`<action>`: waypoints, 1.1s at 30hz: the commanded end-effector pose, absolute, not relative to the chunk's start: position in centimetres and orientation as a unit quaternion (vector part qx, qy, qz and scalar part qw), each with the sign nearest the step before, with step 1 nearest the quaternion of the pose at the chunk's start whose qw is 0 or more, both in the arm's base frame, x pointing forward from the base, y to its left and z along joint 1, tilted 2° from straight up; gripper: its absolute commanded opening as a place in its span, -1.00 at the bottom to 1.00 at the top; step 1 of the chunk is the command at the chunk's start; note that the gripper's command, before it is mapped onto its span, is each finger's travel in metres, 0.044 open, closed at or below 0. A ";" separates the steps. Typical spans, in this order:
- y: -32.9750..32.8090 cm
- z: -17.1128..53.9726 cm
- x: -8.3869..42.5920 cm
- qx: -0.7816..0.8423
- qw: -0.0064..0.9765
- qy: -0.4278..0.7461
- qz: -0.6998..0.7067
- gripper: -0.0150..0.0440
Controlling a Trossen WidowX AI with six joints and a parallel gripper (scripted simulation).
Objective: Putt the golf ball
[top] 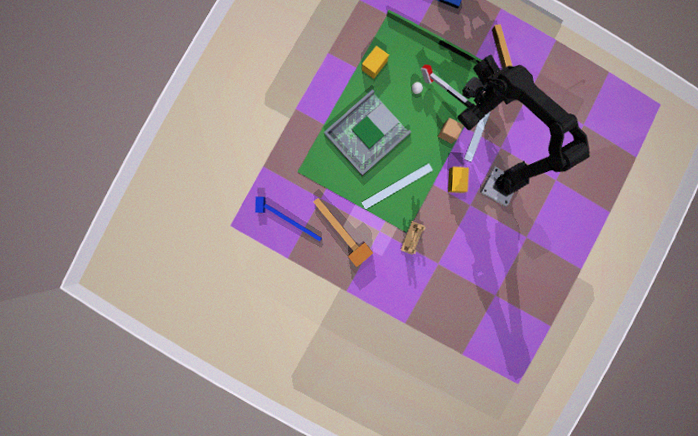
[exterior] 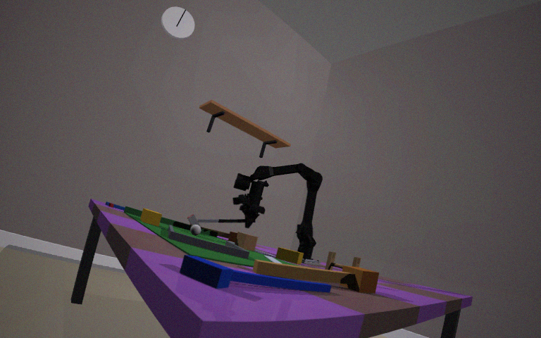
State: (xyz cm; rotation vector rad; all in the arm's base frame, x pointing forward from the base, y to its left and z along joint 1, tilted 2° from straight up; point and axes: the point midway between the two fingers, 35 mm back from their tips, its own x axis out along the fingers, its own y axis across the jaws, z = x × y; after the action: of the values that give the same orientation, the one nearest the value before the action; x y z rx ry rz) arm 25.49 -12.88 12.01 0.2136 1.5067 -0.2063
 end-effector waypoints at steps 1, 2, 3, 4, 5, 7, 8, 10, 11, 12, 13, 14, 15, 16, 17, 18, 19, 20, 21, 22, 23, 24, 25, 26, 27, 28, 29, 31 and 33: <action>-13.0 11.5 25.6 0.097 0.720 0.680 -0.096 -0.49; -13.0 11.3 25.6 0.097 0.720 0.680 -0.096 -0.49; -13.0 11.1 25.6 0.097 0.720 0.680 -0.096 -0.49; -13.0 11.0 25.6 0.097 0.720 0.680 -0.096 -0.49; -13.0 10.8 25.6 0.097 0.720 0.680 -0.096 -0.49; -12.9 10.6 25.6 0.097 0.720 0.680 -0.096 -0.49; -12.9 10.9 25.5 0.097 0.719 0.682 -0.093 -0.49; -12.9 10.9 25.5 0.097 0.719 0.682 -0.093 -0.49; -12.9 10.9 25.5 0.097 0.719 0.682 -0.093 -0.49; -12.9 10.9 25.5 0.097 0.719 0.682 -0.093 -0.49; -12.9 10.9 25.5 0.097 0.719 0.682 -0.093 -0.49; -12.9 10.9 25.5 0.097 0.719 0.682 -0.093 -0.49; -12.9 10.9 25.5 0.097 0.719 0.682 -0.093 -0.49; -12.9 10.9 25.5 0.097 0.719 0.682 -0.093 -0.49; -12.9 10.9 25.5 0.097 0.719 0.682 -0.093 -0.49; -13.1 10.9 25.5 0.097 0.719 0.681 -0.094 -0.49; -13.3 10.9 25.4 0.097 0.719 0.681 -0.094 -0.49; -13.6 10.8 25.4 0.097 0.720 0.681 -0.094 -0.49; -13.9 10.8 25.3 0.096 0.720 0.681 -0.095 -0.49; -14.3 10.7 25.2 0.096 0.720 0.681 -0.095 -0.49; -14.7 10.7 25.1 0.096 0.720 0.681 -0.096 -0.49; -15.2 10.6 25.0 0.096 0.720 0.680 -0.096 -0.49; -15.6 10.6 24.9 0.096 0.720 0.680 -0.097 -0.49; -15.8 10.6 24.9 0.096 0.720 0.680 -0.097 -0.49; -15.9 10.6 24.8 0.096 0.720 0.680 -0.097 -0.49; -15.9 10.6 24.8 0.096 0.720 0.680 -0.097 -0.49; -15.9 10.6 24.8 0.096 0.720 0.680 -0.097 -0.49; -15.6 10.5 24.7 0.100 0.718 0.682 -0.099 -0.49; -15.6 10.5 24.7 0.100 0.718 0.682 -0.099 -0.49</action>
State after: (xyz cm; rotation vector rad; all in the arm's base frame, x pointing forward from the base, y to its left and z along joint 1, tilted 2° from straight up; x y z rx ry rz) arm 24.69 -15.62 10.47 0.2202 1.5085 -0.2165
